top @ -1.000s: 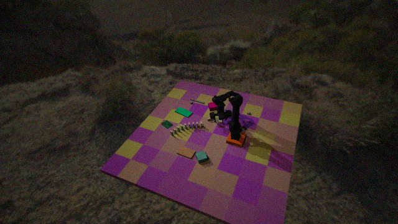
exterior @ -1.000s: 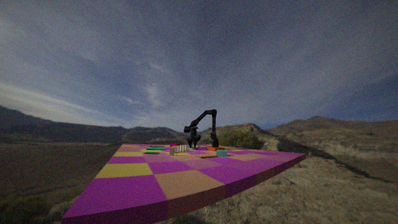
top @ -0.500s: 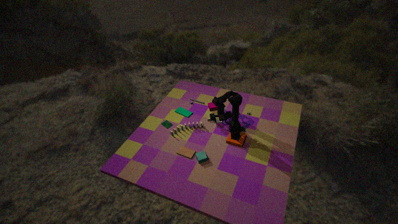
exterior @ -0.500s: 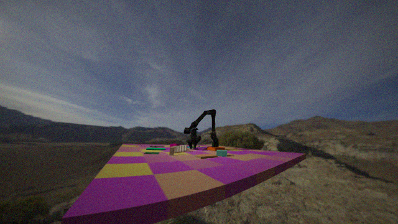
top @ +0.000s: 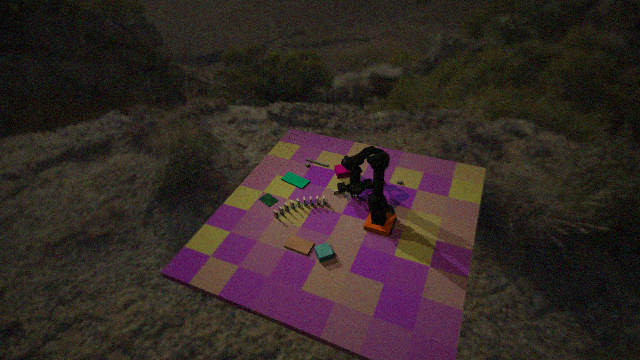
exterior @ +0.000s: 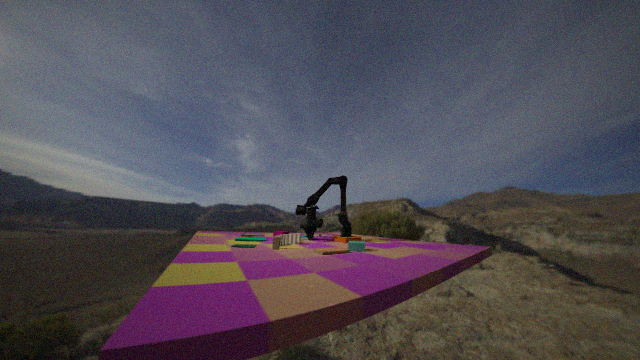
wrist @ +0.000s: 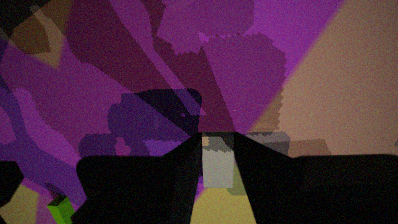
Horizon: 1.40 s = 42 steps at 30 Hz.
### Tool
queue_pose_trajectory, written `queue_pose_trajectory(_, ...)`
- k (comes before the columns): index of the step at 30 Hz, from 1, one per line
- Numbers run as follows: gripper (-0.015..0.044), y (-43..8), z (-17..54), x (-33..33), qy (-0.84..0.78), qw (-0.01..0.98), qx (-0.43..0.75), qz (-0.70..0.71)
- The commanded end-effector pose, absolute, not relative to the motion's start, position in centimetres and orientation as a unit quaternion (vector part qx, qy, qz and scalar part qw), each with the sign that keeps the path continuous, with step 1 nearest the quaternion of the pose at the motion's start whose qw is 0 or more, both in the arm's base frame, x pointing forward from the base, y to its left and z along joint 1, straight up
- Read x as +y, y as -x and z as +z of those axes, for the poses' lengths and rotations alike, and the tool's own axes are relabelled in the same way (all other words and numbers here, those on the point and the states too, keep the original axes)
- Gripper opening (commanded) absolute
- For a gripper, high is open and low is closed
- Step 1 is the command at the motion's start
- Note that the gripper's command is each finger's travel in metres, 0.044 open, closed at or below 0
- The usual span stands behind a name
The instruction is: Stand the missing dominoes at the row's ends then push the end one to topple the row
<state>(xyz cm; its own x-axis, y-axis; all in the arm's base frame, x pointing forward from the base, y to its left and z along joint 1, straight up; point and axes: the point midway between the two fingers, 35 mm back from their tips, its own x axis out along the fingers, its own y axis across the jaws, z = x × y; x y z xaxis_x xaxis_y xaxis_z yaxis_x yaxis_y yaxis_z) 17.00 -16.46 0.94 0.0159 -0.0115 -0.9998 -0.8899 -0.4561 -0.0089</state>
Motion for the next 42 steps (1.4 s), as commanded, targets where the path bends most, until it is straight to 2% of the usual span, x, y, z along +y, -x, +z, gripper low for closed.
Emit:
queue_pose_trajectory(1, 0.0107, -17.0, 0.9, -16.5, 0.611, 0.366, 0.369, 0.597)
queue_pose_trajectory(5, 0.0107, -17.0, 1.6, -16.5, 0.611, 0.366, 0.369, 0.597)
queue_pose_trajectory(18, 0.0107, -17.3, 16.3, -15.7, 0.611, 0.367, 0.369, 0.596)
queue_pose_trajectory(25, 0.0107, -17.4, 17.0, -15.6, 0.609, 0.37, 0.373, 0.594)
queue_pose_trajectory(35, 0.0107, -22.2, 17.3, -12.8, 0.444, 0.559, 0.553, 0.429)
queue_pose_trajectory(42, 0.0107, -25.5, 17.5, -9.7, 0.282, 0.658, 0.644, 0.27)
